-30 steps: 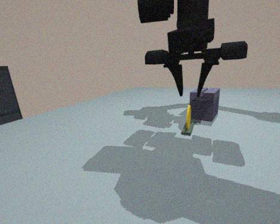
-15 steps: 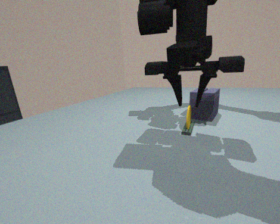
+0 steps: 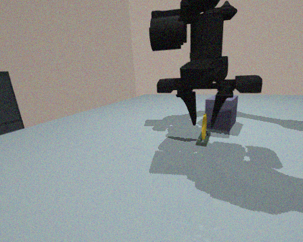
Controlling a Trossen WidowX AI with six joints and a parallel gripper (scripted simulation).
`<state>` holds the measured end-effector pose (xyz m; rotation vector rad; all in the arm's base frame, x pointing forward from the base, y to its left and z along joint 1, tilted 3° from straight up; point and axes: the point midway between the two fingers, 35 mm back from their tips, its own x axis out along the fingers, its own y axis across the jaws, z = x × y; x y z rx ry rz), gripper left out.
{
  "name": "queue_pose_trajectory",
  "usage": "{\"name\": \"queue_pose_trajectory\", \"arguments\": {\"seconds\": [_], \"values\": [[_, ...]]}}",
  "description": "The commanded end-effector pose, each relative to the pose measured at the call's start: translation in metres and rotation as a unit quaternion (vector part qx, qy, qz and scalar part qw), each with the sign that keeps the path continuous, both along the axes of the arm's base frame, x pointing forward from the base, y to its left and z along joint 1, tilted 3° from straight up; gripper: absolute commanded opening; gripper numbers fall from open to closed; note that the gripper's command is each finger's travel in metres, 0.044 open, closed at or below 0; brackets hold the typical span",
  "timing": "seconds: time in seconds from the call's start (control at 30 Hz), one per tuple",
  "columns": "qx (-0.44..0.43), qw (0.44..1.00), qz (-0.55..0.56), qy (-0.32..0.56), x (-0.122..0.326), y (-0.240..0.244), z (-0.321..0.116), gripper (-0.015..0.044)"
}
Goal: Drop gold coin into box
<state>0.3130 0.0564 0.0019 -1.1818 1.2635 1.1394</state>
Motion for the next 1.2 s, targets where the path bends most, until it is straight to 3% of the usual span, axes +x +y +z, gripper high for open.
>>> {"name": "queue_pose_trajectory", "arguments": {"seconds": [0.0,0.37,0.57,1.17], "values": [[-0.002,1.000,0.002,0.002,-0.002,-0.001,-0.006,0.0161],[-0.002,1.000,0.002,0.002,-0.003,-0.002,-0.021,0.0161],[-0.002,1.000,0.002,0.002,-0.003,-0.002,-0.021,0.0003],[-0.002,1.000,0.002,0.002,0.000,-0.001,-0.001,0.0000]]}}
